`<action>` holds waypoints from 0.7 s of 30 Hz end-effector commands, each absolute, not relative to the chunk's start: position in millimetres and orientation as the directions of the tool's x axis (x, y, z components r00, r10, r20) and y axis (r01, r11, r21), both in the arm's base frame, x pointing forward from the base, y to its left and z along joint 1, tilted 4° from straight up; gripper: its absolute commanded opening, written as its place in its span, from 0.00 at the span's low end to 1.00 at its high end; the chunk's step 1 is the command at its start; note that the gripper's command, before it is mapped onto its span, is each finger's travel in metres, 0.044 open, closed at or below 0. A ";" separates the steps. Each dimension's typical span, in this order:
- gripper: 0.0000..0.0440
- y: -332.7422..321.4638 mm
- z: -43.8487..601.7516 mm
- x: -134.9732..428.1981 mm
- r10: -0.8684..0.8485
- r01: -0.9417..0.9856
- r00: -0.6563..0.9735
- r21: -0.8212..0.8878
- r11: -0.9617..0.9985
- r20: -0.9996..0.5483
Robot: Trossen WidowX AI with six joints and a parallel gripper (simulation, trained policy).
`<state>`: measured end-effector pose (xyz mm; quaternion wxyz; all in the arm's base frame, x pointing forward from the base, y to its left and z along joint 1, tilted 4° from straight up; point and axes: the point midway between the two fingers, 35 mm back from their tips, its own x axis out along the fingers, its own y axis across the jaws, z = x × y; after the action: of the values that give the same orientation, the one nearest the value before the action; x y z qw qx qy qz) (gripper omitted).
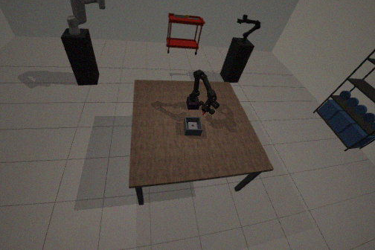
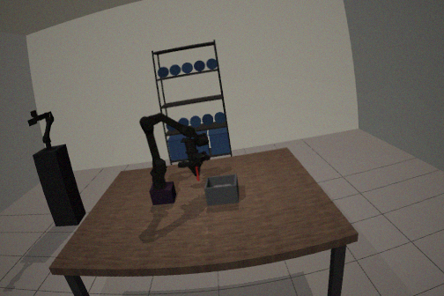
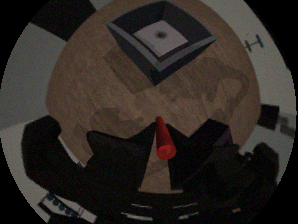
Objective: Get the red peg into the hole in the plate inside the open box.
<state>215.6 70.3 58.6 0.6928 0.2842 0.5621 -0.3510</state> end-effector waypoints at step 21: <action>0.00 9.3 120.1 279.5 -0.217 0.793 0.230 0.053 0.607 -0.949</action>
<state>269.8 21.2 117.1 0.7326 0.2752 0.5207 -0.3412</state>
